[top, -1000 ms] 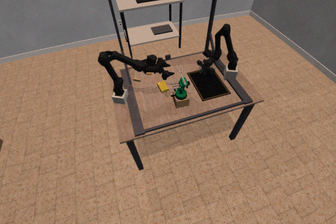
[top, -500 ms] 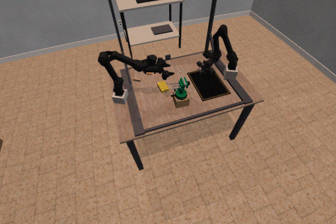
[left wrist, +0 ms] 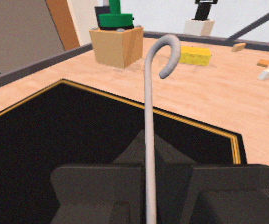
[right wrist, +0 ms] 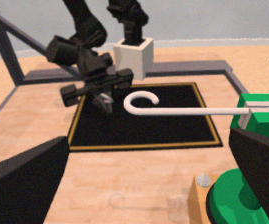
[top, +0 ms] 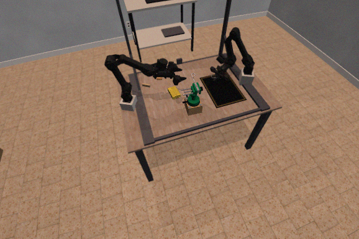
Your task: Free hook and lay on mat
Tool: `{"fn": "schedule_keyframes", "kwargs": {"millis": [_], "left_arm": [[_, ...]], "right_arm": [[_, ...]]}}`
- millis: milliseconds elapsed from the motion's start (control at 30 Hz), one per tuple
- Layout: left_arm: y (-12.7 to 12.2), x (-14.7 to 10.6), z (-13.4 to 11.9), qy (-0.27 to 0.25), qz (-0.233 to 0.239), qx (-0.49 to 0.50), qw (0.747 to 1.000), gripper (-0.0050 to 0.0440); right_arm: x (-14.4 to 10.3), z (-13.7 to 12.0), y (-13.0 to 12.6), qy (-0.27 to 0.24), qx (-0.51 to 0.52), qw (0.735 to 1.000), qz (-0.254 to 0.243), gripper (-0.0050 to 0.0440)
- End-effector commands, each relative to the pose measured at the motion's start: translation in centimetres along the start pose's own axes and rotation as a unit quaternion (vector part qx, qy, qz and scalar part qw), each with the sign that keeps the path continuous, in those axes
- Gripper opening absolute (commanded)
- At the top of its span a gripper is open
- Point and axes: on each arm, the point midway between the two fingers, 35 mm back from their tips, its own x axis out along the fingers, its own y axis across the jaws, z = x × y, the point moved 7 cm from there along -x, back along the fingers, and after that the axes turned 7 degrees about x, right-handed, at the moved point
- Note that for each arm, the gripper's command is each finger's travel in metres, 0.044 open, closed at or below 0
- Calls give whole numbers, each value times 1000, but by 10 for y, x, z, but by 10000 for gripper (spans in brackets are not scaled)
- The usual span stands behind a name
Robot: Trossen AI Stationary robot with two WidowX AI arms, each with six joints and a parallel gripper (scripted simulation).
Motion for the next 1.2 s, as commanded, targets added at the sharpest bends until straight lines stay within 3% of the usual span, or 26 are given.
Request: {"fn": "schedule_keyframes", "kwargs": {"millis": [0, 800, 1167], "left_arm": [[-1, 1, -3, 0, -2, -5, 1000, 0], [2, 9, -23, 0, -2, -5, 1000, 0], [2, 8, -21, -2, -2, -4, 1000, 12]], "right_arm": [[-3, 8, 1, -13, -2, 1000, 1, 440], [-3, 8, 1, -13, -2, 1000, 1, 440], [-3, 8, 1, -13, -2, 1000, 1, 440]]}}
